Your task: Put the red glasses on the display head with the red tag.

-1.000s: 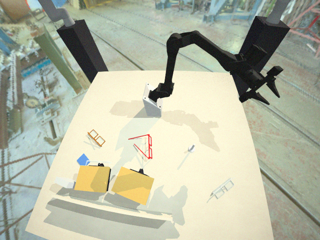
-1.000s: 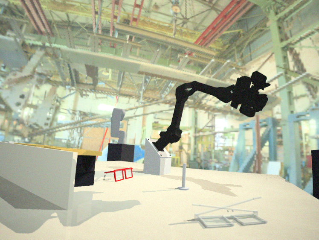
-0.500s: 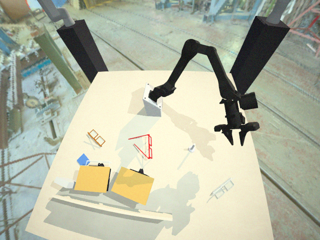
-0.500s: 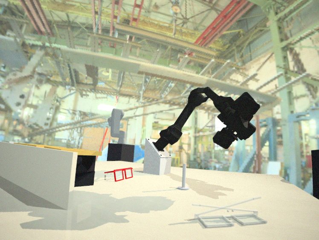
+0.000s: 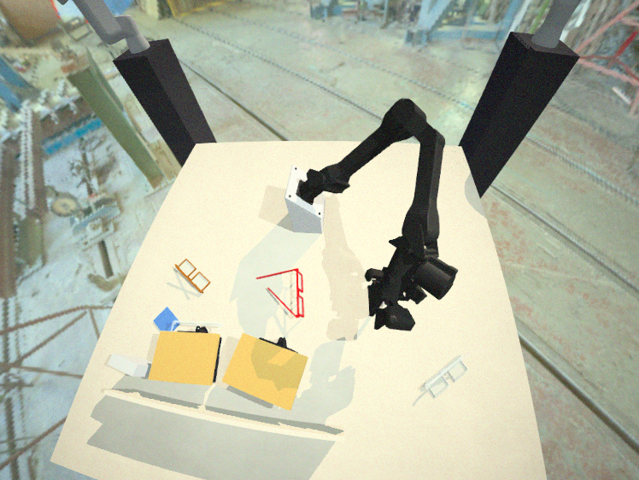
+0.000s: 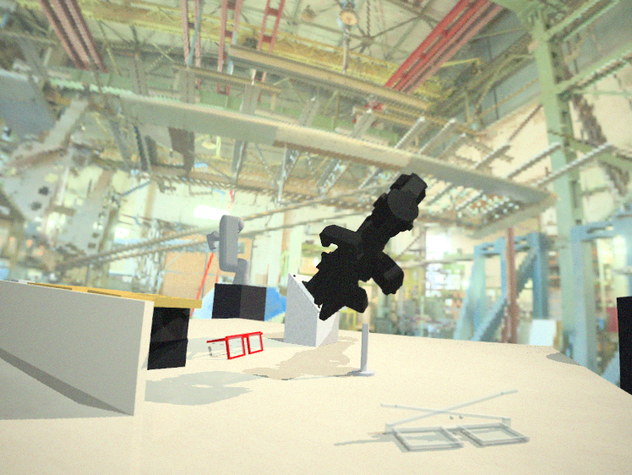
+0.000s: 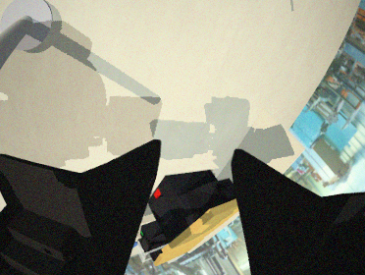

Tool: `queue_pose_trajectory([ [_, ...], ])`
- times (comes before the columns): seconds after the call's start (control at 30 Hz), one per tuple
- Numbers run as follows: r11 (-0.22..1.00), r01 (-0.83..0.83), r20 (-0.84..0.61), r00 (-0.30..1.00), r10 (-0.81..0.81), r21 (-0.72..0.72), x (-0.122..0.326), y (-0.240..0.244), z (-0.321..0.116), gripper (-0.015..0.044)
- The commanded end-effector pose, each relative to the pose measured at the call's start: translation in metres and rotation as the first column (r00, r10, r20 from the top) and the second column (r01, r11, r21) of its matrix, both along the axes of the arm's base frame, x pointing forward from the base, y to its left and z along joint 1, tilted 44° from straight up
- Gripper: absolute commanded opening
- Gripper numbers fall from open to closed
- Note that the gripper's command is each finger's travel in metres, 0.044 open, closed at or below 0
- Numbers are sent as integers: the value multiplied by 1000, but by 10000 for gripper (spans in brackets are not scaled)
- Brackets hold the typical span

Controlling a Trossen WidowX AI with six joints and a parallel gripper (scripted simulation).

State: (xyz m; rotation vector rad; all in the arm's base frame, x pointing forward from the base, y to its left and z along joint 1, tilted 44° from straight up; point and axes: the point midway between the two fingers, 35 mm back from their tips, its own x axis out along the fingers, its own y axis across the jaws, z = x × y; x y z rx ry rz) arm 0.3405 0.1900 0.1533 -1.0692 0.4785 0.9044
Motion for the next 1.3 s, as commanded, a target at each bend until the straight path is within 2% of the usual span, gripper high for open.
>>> queue_pose_trajectory([
  [0.0, 990, 142, -276, 952, -130, 24, -4, -43, -61, 200],
  [0.13, 950, 309, -523, 817, -243, 41, -19, -82, -106, 200],
  [0.27, 862, 506, -746, 590, -309, 43, -42, -115, -141, 200],
  [0.43, 642, 767, -950, 193, -246, -11, -78, -149, -173, 200],
  [0.5, 574, 818, -975, 97, -201, -37, -86, -155, -177, 200],
  [0.9, 565, 824, -977, 85, -194, -41, -89, -157, -179, 200],
  [1.0, 565, 824, -977, 85, -194, -41, -89, -157, -179, 121],
  [1.27, 565, 824, -977, 85, -194, -41, -89, -157, -179, 120],
])
